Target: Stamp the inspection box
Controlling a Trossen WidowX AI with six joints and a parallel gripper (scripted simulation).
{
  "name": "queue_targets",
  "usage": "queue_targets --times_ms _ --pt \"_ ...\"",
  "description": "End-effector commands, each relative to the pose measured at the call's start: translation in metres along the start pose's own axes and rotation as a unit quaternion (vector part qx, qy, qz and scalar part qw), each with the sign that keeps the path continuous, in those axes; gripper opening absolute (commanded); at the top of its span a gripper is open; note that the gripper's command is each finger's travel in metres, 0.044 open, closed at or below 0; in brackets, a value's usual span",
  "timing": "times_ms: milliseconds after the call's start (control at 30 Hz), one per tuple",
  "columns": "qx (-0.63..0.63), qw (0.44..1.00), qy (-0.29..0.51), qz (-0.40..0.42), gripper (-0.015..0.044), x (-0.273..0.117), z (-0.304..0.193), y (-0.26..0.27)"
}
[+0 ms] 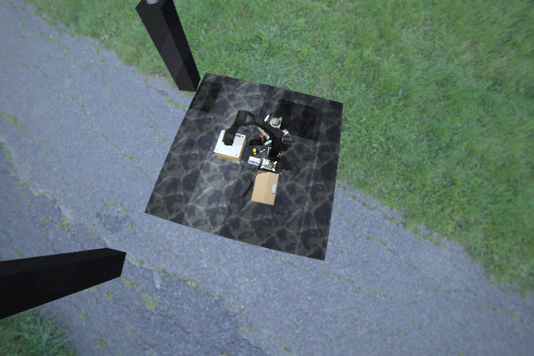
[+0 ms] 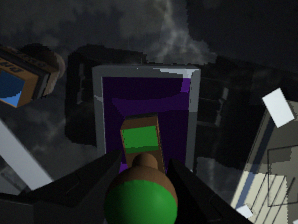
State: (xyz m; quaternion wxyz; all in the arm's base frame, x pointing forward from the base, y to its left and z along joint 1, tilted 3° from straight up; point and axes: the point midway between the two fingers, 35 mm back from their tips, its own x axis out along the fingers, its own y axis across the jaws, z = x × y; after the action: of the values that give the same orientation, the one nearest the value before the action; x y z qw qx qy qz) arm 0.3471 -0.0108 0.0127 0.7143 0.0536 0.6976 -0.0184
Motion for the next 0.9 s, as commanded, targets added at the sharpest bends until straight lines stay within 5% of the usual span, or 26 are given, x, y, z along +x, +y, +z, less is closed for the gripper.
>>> queue_targets --times_ms 0,867 --pt "0.001 1.000 0.000 0.002 0.0000 0.0016 0.0001 0.0007" --pt "0.000 1.000 0.000 0.002 0.0000 0.0061 0.0001 0.0007"
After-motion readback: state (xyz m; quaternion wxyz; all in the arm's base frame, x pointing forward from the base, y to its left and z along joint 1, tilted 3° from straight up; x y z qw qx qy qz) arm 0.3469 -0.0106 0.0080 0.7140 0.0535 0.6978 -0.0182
